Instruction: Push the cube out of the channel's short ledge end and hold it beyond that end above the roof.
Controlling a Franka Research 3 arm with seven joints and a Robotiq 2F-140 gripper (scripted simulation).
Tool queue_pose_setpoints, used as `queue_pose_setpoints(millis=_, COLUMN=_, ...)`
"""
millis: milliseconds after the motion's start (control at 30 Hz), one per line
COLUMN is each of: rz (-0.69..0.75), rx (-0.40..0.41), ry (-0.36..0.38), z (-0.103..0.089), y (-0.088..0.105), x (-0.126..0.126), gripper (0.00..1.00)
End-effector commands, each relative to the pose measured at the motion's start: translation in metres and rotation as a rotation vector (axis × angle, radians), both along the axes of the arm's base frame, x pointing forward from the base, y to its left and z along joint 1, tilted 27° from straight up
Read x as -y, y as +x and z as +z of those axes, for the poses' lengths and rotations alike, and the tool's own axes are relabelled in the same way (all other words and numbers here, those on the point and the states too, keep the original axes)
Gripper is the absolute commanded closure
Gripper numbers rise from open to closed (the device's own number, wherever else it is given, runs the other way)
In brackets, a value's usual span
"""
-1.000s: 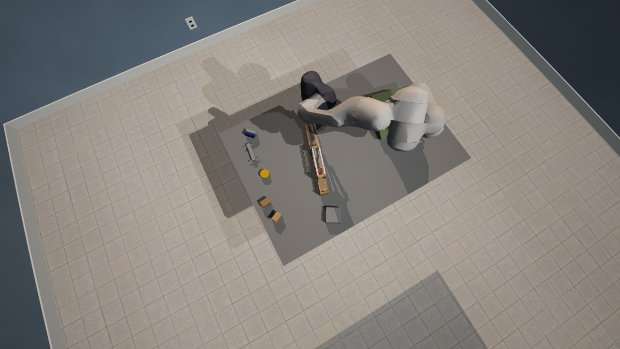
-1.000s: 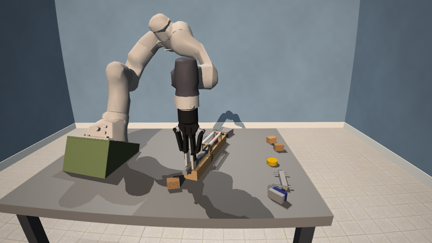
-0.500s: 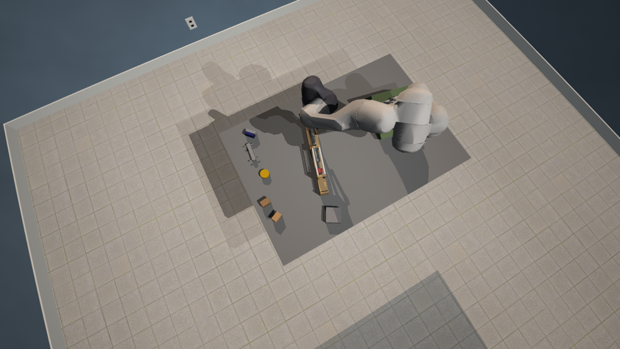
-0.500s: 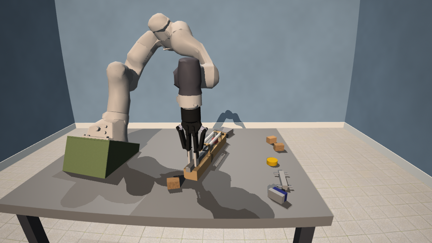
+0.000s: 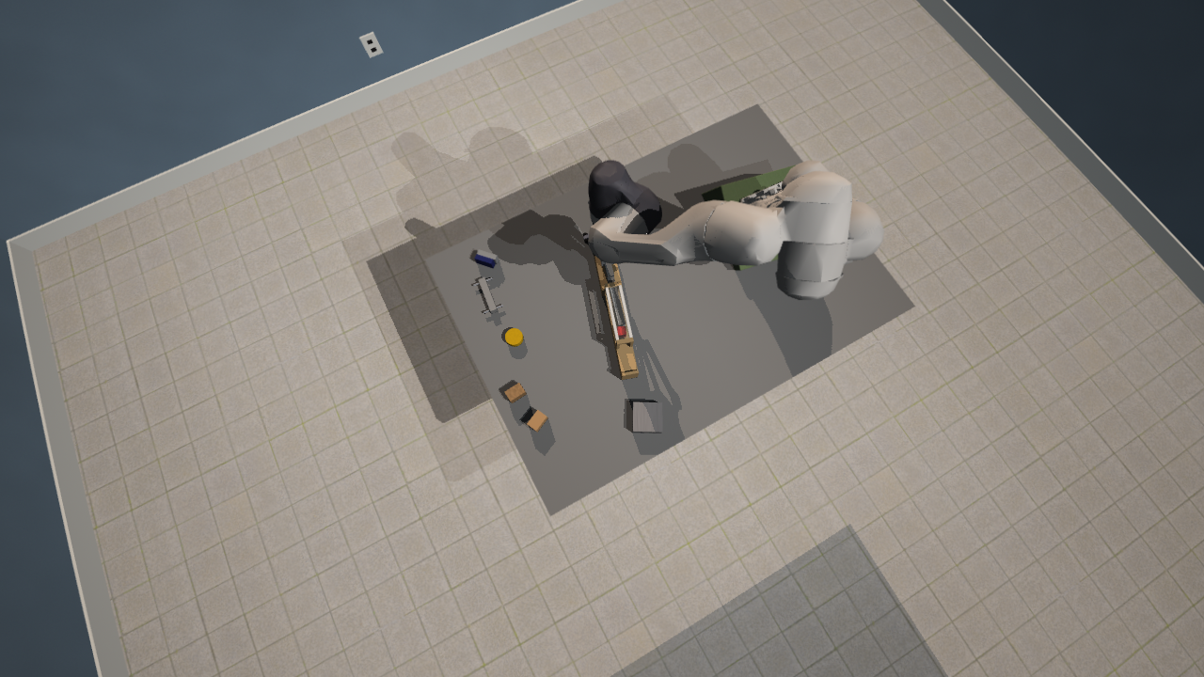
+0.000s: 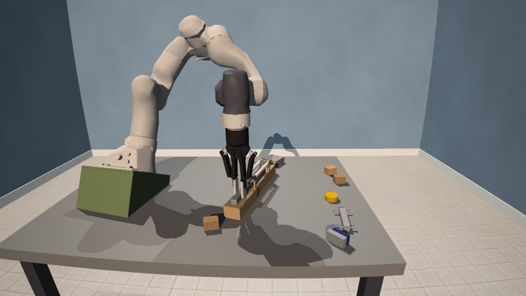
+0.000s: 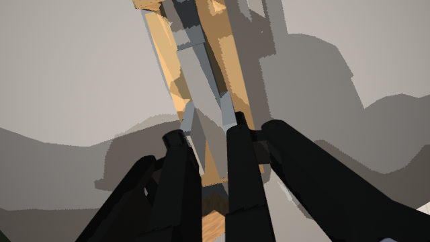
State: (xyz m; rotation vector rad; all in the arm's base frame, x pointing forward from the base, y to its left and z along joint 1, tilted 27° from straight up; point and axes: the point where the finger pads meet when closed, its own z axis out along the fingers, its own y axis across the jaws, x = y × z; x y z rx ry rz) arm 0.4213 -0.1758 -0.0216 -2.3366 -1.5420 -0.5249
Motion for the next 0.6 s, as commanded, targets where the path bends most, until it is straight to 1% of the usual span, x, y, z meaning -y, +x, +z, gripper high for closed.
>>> queue_pose_setpoints(millis=0, rz=-0.032, rx=-0.017, ry=-0.004, z=0.004, y=0.003, x=-0.005, gripper=1.0)
queue_pose_setpoints(millis=567, rz=-0.032, rx=-0.017, ry=-0.004, z=0.022, y=0.019, x=-0.038, gripper=1.0)
